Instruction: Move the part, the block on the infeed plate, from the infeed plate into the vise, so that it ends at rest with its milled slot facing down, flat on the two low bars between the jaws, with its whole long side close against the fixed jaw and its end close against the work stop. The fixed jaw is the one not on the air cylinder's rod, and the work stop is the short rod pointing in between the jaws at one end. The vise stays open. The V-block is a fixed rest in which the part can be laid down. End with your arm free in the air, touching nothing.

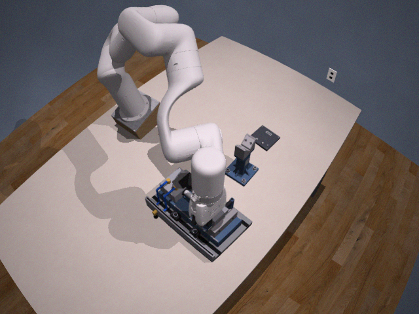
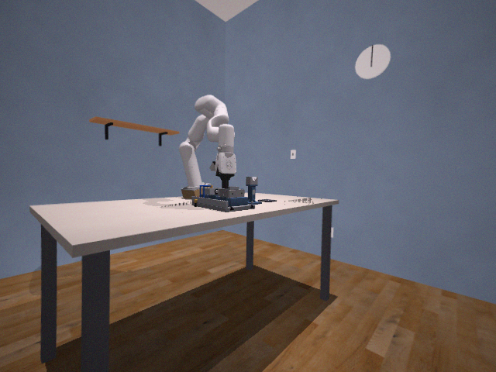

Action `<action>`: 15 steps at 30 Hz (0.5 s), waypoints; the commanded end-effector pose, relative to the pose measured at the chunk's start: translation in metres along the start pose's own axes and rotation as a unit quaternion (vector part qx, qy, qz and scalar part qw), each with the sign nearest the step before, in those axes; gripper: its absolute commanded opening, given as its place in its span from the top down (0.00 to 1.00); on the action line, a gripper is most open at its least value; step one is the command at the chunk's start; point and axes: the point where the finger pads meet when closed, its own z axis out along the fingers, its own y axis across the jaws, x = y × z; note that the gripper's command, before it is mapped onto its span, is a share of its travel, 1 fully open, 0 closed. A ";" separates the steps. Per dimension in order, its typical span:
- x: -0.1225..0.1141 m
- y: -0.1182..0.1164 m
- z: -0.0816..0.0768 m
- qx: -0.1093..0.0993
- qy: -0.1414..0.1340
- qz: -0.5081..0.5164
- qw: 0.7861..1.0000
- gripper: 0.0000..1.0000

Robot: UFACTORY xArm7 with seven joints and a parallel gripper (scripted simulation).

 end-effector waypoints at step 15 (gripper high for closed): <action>-0.002 -0.018 0.000 -0.003 -0.001 -0.005 1.000 1.00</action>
